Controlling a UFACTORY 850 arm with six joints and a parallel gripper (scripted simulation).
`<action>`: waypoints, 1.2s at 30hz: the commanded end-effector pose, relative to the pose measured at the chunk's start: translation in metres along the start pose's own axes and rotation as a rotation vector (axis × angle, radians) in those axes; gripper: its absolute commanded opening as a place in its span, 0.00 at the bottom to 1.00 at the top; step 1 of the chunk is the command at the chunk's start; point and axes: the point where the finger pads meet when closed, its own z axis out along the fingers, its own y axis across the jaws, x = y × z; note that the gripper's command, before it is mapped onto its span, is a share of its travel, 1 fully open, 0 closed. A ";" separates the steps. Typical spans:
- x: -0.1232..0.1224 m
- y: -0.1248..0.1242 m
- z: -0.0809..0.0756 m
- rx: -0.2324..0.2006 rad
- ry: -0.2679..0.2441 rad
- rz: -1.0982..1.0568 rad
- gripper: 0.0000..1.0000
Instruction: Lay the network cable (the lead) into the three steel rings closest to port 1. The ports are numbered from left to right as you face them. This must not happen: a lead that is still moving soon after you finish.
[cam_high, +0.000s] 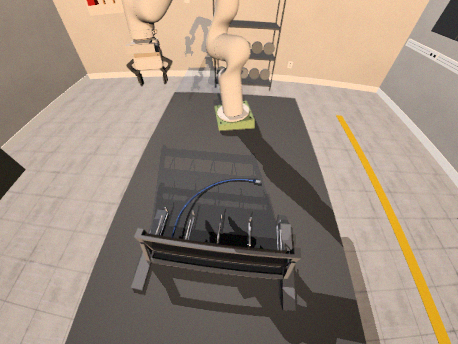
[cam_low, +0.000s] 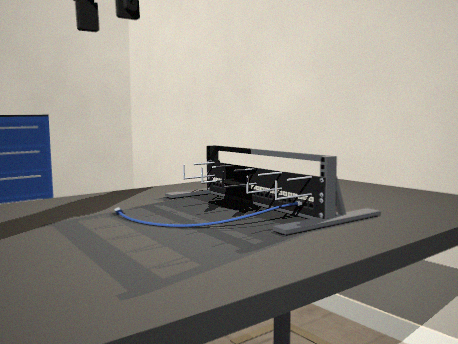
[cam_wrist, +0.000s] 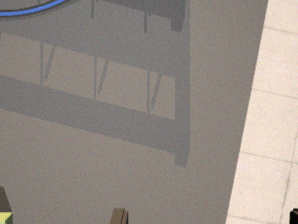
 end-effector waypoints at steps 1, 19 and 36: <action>0.003 0.000 0.001 -0.001 0.000 -0.013 1.00; 0.118 -0.063 0.068 0.013 -0.015 -0.555 1.00; 0.192 -0.154 0.123 0.023 -0.015 -0.996 1.00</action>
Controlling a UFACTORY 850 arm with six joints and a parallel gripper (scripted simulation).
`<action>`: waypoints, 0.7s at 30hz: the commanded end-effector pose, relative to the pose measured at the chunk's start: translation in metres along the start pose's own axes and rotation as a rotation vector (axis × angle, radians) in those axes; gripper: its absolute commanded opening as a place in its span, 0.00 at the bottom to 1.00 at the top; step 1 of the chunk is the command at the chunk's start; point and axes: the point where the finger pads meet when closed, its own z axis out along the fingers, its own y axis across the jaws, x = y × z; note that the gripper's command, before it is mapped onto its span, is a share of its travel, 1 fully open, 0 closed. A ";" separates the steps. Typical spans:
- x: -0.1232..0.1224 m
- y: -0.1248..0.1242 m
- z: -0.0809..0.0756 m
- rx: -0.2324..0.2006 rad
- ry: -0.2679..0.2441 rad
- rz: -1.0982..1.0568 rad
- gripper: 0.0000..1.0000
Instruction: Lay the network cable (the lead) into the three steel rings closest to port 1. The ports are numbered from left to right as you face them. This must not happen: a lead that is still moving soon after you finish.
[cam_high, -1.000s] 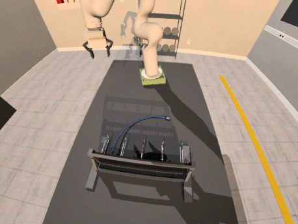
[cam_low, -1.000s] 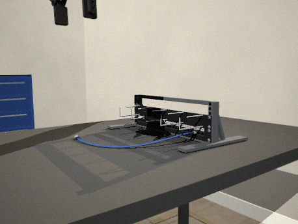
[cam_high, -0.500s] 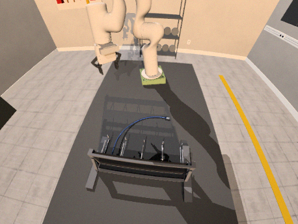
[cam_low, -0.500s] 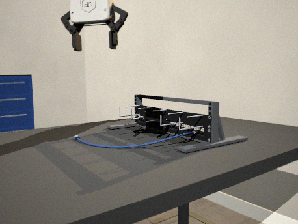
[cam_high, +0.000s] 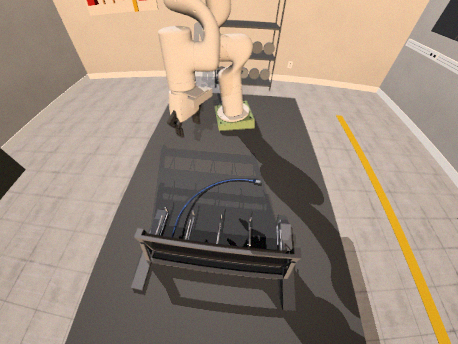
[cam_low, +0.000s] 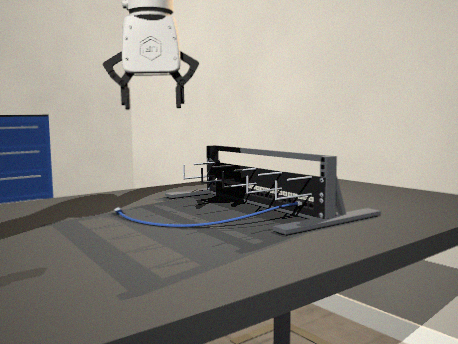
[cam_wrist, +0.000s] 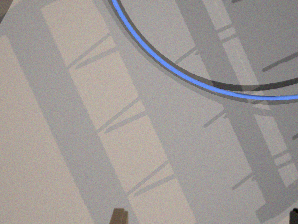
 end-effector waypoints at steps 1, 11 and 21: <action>0.038 -0.001 0.018 0.001 0.000 -0.133 1.00; 0.109 -0.021 0.052 0.005 0.003 -0.400 1.00; 0.170 -0.052 0.083 0.009 0.008 -0.637 1.00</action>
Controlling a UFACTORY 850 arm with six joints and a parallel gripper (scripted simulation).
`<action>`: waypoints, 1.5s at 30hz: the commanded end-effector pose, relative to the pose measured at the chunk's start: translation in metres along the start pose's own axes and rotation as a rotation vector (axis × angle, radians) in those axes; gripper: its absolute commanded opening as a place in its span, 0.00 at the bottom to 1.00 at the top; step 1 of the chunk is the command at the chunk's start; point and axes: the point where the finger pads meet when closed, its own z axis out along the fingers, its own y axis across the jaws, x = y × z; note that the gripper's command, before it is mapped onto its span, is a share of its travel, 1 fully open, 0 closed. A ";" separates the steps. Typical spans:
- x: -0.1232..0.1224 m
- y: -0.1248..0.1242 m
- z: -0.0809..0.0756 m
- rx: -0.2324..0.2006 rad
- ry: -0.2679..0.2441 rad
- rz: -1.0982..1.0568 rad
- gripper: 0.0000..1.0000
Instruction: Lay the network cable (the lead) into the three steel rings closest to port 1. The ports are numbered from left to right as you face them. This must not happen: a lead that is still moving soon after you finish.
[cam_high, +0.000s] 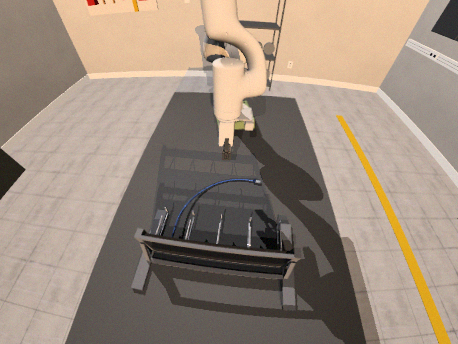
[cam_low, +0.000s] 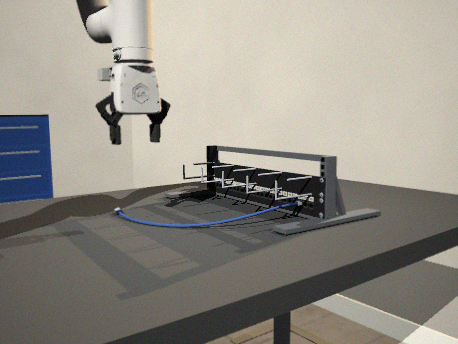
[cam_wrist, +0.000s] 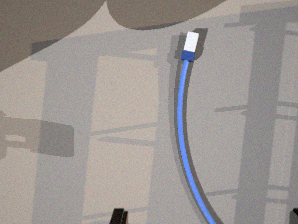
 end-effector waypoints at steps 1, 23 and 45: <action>0.037 0.004 0.017 0.000 0.003 -0.125 1.00; 0.040 0.004 0.019 0.000 0.003 -0.135 0.00; 0.040 0.005 0.018 0.000 0.003 -0.125 0.00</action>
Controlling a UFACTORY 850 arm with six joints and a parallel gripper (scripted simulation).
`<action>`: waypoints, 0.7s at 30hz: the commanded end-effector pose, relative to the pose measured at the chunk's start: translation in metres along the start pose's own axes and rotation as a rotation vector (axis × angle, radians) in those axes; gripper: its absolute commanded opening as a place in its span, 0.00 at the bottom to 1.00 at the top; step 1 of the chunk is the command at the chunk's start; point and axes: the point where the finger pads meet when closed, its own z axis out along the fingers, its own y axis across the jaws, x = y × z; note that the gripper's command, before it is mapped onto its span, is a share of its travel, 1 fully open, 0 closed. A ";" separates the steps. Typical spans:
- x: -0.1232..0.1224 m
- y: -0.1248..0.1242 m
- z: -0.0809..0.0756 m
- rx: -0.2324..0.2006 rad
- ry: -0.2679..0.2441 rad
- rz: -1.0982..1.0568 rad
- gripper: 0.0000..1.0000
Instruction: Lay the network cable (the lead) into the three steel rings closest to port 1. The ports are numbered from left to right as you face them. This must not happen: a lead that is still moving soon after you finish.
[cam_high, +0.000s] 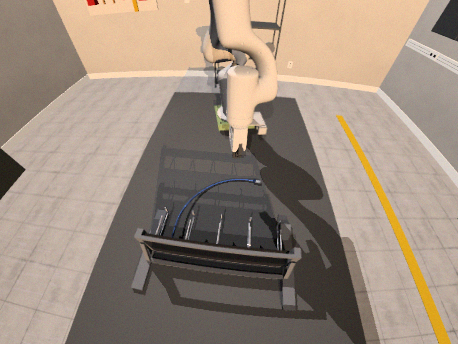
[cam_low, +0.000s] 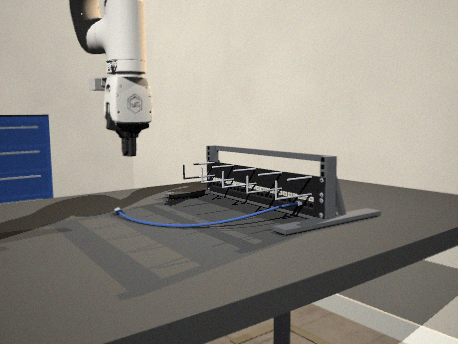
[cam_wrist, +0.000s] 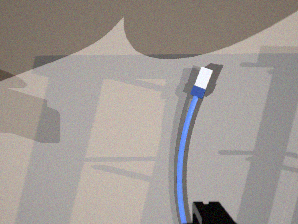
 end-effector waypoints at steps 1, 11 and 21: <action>0.000 0.002 -0.001 -0.002 0.000 0.016 0.00; 0.001 0.005 -0.002 -0.001 0.001 0.044 0.35; 0.001 0.005 -0.002 -0.001 0.001 0.044 0.35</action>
